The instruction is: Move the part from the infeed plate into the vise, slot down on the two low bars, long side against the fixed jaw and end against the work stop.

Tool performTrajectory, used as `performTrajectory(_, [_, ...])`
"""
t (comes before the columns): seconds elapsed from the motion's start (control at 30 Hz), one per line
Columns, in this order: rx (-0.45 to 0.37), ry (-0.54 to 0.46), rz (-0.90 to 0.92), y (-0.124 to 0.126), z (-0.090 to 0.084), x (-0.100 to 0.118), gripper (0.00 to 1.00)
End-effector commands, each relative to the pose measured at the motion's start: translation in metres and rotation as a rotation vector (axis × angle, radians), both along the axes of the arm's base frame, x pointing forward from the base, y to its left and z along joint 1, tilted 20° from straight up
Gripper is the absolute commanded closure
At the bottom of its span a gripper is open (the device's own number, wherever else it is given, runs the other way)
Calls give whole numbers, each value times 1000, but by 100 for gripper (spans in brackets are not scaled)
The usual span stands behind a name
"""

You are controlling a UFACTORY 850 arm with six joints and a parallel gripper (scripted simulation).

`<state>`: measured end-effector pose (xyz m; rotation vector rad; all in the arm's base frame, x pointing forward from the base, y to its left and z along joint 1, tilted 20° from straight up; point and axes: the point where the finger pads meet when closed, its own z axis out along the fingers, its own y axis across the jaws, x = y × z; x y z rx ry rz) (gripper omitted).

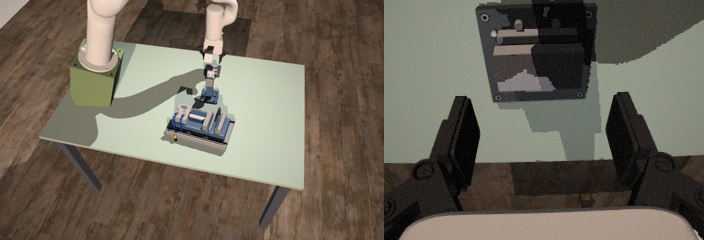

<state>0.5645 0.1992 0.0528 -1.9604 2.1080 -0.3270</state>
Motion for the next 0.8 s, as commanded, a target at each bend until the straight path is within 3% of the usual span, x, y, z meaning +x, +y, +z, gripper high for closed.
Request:
performTrajectory(0.0, [12,-24,3,0,-9,4,11])
performTrajectory(0.77, [12,-24,3,1,-47,18,11])
